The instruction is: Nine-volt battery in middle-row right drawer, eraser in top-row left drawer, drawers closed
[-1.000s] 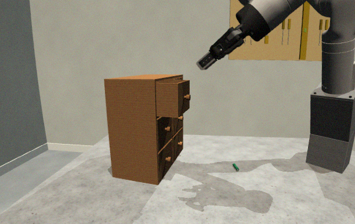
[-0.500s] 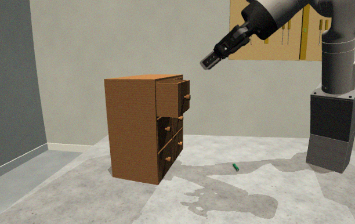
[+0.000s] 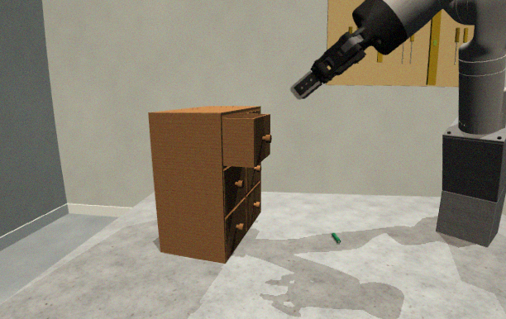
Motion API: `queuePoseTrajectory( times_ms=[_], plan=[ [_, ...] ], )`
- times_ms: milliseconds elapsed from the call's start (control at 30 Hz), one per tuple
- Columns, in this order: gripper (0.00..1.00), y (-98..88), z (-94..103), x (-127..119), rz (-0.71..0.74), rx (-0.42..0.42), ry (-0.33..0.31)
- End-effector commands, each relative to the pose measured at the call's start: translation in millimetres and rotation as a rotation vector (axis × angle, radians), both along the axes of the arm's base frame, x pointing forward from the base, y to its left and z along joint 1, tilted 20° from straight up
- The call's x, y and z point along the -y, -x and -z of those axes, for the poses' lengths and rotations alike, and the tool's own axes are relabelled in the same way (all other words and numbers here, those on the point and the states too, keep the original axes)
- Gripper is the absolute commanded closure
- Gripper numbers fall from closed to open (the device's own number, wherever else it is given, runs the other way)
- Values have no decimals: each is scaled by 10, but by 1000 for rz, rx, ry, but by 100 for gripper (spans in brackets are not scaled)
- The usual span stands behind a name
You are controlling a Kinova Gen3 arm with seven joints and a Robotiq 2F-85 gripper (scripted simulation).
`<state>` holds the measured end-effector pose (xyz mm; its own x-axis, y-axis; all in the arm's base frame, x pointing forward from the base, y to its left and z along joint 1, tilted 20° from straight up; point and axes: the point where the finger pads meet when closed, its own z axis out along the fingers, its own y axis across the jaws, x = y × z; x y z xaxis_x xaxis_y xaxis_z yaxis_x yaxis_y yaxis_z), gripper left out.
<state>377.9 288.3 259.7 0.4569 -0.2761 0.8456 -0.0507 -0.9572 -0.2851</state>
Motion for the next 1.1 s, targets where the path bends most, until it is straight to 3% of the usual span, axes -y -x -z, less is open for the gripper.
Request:
queuePoseTrajectory(
  times_ms=[0,1067],
  plan=[
    [62,41,-12,-70,-8,1,-2],
    [62,127,-41,-219,-8,1,-2]
  ],
)
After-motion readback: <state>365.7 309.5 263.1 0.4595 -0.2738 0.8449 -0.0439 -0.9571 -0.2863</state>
